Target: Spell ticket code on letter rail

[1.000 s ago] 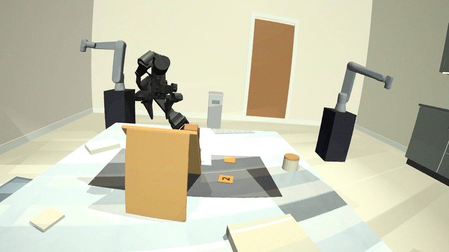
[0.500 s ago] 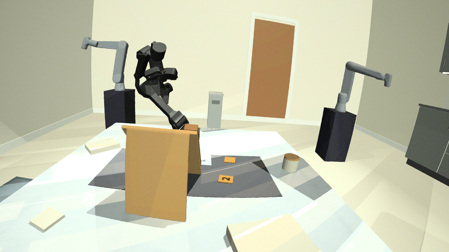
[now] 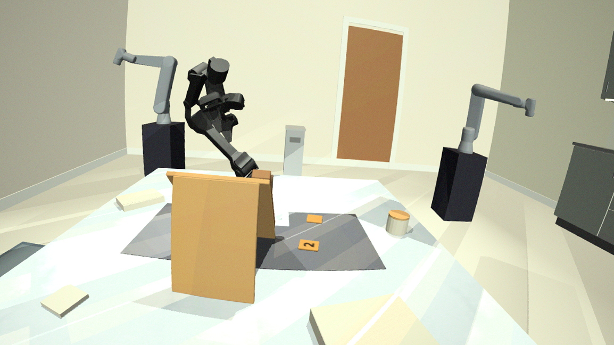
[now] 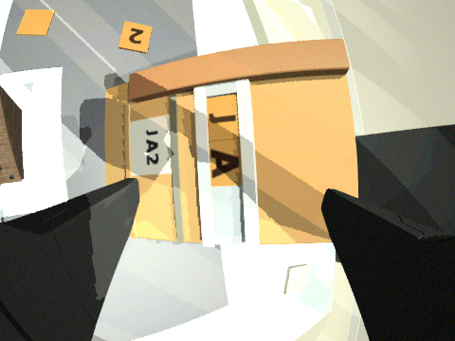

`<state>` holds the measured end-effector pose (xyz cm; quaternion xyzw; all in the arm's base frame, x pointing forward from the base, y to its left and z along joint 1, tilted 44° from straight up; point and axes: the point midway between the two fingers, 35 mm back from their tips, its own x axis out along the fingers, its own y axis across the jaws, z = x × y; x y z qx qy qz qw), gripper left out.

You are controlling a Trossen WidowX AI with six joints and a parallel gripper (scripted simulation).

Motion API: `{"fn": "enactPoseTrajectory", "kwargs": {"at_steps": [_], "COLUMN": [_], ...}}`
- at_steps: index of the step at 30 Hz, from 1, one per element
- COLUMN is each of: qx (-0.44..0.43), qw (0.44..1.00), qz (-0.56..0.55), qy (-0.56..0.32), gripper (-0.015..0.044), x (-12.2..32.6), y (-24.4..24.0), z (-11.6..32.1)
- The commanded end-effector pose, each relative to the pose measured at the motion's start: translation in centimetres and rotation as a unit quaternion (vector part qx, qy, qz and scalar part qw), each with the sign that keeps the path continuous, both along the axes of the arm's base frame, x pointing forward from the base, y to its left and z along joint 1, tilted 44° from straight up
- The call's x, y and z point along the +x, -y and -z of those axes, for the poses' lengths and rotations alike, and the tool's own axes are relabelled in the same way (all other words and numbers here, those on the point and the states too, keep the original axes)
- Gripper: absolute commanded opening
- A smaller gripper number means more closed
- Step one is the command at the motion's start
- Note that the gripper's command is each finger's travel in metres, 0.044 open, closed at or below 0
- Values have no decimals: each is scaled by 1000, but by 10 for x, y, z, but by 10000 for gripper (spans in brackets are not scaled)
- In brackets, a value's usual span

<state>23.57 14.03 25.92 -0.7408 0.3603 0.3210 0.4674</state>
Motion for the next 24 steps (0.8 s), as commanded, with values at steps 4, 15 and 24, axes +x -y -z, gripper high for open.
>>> {"fn": "enactPoseTrajectory", "kwargs": {"at_steps": [4,15,24], "qx": [74,215,266], "qw": [978,774,589], "qz": [193,577,726], "qy": [25,147,235], "gripper": [340,340,340], "x": [28,57,64], "y": [-31,-55,-59], "z": [58,151,207]}}
